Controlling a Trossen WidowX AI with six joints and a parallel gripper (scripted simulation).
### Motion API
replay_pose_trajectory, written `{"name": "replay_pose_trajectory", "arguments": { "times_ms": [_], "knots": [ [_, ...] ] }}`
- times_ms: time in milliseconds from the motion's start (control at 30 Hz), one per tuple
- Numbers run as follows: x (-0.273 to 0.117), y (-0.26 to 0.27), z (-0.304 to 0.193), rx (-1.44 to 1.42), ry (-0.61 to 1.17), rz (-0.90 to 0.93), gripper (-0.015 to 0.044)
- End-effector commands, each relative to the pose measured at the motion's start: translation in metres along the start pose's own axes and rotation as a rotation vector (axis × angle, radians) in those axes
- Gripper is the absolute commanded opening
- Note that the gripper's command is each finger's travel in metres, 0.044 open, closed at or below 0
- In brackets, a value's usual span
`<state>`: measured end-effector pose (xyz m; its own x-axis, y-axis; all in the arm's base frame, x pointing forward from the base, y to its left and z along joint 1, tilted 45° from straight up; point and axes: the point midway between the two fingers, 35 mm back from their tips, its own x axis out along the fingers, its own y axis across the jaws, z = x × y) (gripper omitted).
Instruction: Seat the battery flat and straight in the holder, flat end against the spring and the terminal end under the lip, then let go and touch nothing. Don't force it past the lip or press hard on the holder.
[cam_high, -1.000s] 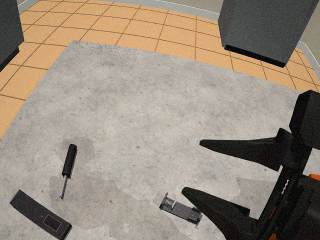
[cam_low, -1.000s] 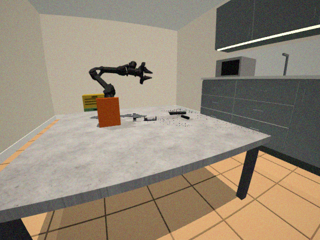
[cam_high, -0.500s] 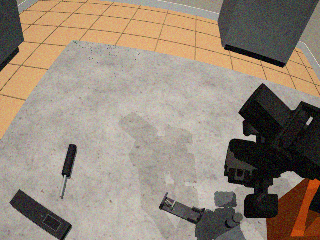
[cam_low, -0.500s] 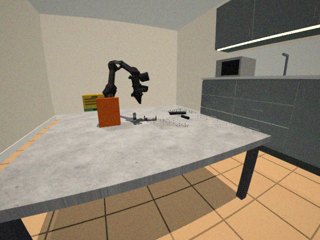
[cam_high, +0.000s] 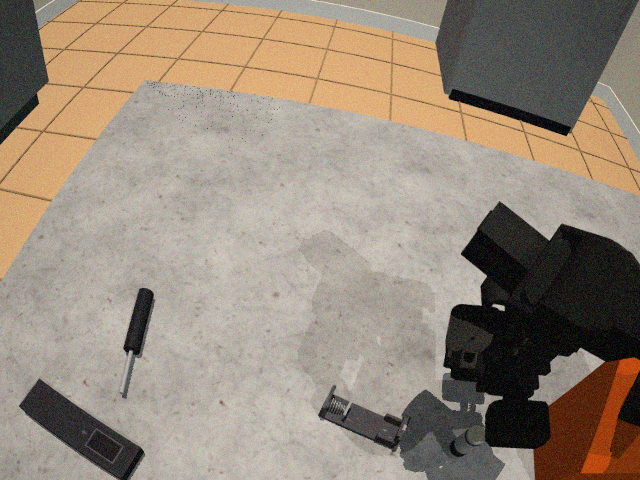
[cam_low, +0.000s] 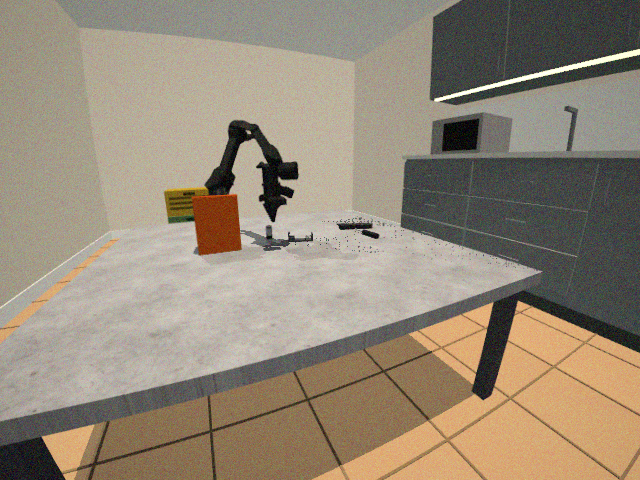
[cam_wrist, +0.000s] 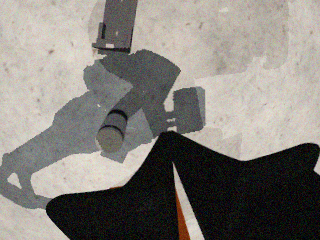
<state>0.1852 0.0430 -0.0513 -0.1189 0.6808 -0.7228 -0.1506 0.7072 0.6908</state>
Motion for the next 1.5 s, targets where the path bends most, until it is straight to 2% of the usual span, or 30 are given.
{"name": "replay_pose_trajectory", "arguments": {
  "times_ms": [0,167,1467],
  "knots": [
    [0.025,0.003,-0.004,0.011,0.012,0.015,0.0000],
    [0.048,0.006,-0.008,0.010,0.013,0.023,0.0000],
    [0.047,0.065,-0.006,0.011,0.013,0.022,0.0000]
  ]
}}
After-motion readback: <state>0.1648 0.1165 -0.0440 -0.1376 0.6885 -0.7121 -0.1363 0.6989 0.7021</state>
